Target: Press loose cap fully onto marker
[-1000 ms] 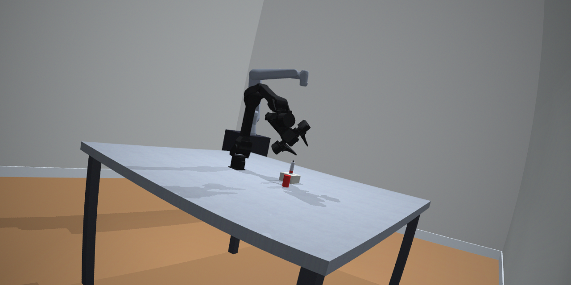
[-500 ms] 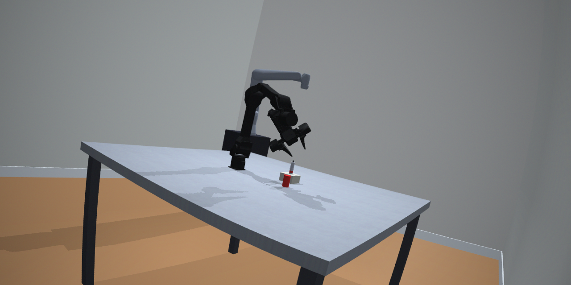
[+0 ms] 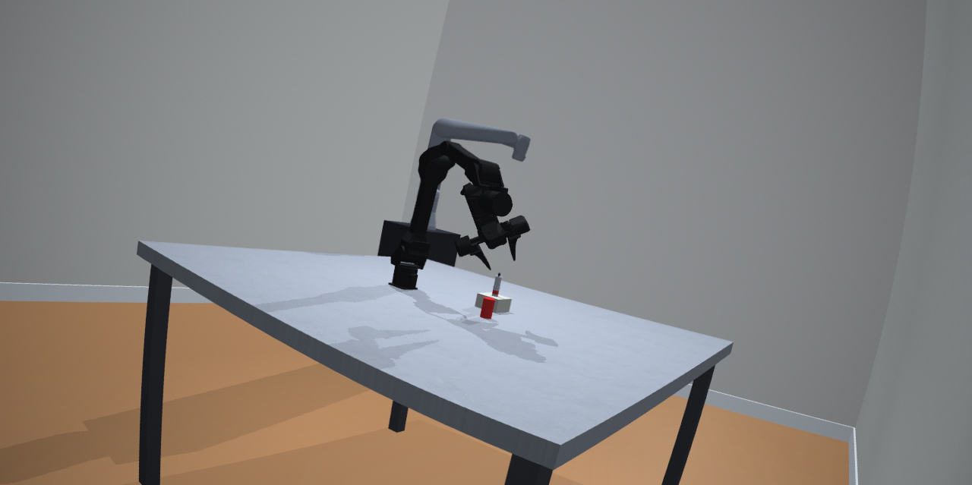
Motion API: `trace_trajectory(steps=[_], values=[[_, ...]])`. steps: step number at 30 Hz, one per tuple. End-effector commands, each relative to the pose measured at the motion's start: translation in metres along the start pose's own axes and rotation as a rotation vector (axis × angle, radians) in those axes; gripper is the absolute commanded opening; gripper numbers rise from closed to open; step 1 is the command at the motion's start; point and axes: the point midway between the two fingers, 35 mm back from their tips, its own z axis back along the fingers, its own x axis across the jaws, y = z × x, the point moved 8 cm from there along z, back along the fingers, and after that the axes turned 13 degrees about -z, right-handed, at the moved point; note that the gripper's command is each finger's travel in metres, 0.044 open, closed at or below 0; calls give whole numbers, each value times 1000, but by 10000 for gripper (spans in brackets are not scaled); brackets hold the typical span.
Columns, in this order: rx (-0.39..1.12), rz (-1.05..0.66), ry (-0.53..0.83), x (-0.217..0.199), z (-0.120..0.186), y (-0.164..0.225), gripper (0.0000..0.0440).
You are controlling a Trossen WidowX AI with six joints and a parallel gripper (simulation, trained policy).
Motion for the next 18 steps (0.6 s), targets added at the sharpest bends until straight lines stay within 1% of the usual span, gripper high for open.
trace_trajectory(steps=[1,18], values=[[-18,16,35,2,0,-2,309],[-70,58,185,7,-7,-10,311]])
